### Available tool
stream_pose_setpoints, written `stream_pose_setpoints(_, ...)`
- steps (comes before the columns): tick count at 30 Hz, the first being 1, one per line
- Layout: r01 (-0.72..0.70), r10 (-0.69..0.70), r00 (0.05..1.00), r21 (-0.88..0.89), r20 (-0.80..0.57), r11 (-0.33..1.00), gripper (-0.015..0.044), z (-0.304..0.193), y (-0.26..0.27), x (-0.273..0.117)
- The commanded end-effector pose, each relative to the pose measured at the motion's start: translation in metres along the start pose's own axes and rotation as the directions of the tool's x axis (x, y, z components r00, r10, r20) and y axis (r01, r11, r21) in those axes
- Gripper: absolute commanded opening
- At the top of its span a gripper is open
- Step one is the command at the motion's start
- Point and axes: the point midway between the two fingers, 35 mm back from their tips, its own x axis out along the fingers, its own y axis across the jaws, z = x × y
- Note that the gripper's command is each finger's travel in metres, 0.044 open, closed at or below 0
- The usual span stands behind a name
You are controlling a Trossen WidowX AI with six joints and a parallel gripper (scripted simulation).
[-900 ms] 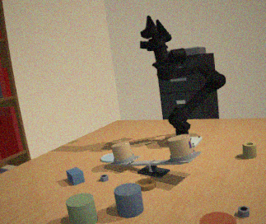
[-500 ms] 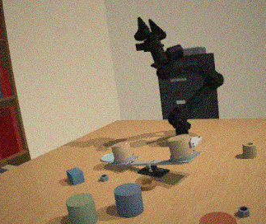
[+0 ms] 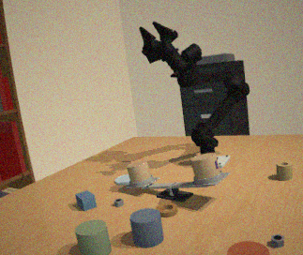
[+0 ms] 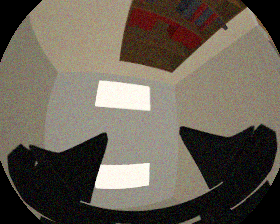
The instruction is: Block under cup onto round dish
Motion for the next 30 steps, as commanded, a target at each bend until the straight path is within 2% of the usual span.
stream_pose_setpoints(1, 0.082, -0.081, 0.996, -0.047, 0.038, 0.995, 0.0440, 0.004, -0.018, 0.003)
stream_pose_setpoints(15, 0.345, -0.331, 0.938, -0.185, 0.102, 0.920, 0.0440, 0.007, -0.074, -0.004)
stream_pose_setpoints(30, 0.614, -0.608, 0.781, -0.350, 0.141, 0.708, 0.0440, 0.001, -0.134, -0.031)
